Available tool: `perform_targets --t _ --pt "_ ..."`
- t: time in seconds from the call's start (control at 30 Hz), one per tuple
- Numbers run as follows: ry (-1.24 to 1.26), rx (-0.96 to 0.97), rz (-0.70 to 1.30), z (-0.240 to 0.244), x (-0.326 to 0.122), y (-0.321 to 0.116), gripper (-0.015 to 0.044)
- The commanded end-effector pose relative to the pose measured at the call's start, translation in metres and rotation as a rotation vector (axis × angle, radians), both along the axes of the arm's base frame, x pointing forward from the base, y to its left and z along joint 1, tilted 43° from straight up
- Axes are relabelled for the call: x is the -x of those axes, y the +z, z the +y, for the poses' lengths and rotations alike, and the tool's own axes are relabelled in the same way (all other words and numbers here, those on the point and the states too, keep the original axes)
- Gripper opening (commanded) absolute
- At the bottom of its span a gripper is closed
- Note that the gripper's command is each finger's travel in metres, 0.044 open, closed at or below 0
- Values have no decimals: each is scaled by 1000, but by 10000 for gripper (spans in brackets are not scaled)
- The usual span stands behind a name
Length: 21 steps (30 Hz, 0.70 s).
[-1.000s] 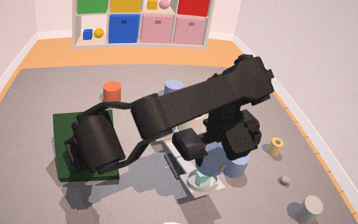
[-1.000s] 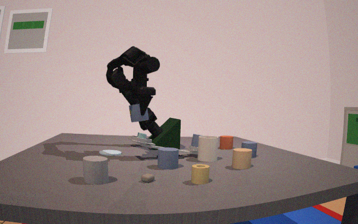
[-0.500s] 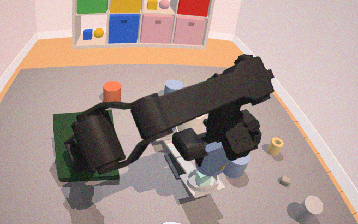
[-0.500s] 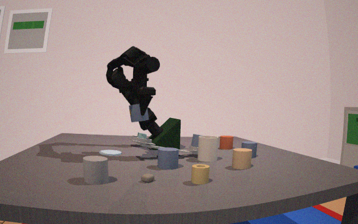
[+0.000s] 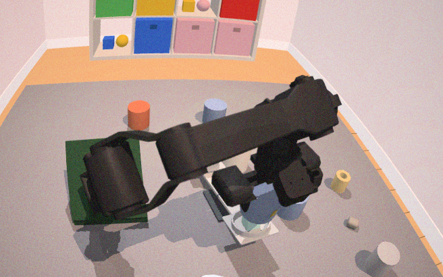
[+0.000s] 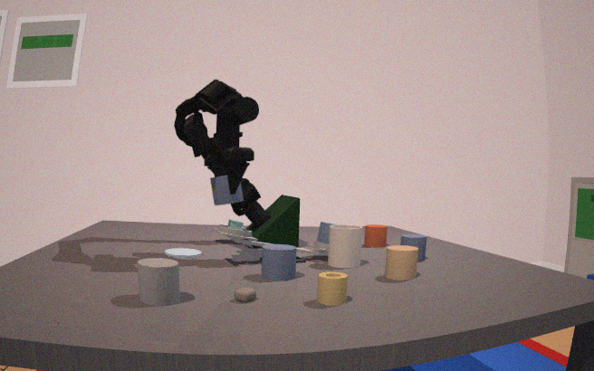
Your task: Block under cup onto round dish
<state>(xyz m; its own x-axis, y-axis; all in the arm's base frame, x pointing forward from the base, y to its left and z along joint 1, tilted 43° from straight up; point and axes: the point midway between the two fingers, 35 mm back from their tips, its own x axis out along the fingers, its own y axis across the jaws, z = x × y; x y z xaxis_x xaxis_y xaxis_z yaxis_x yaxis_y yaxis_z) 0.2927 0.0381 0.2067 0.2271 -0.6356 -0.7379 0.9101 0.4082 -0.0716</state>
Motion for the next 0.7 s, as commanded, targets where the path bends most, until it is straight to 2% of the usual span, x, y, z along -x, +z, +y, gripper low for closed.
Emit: perform_targets --t 0.0,0.17,0.67 --pt "-24 -21 -6 -26 7 9 0" --pt "-60 -54 -12 -64 24 17 0" --pt "-116 -86 -30 -136 77 26 0"
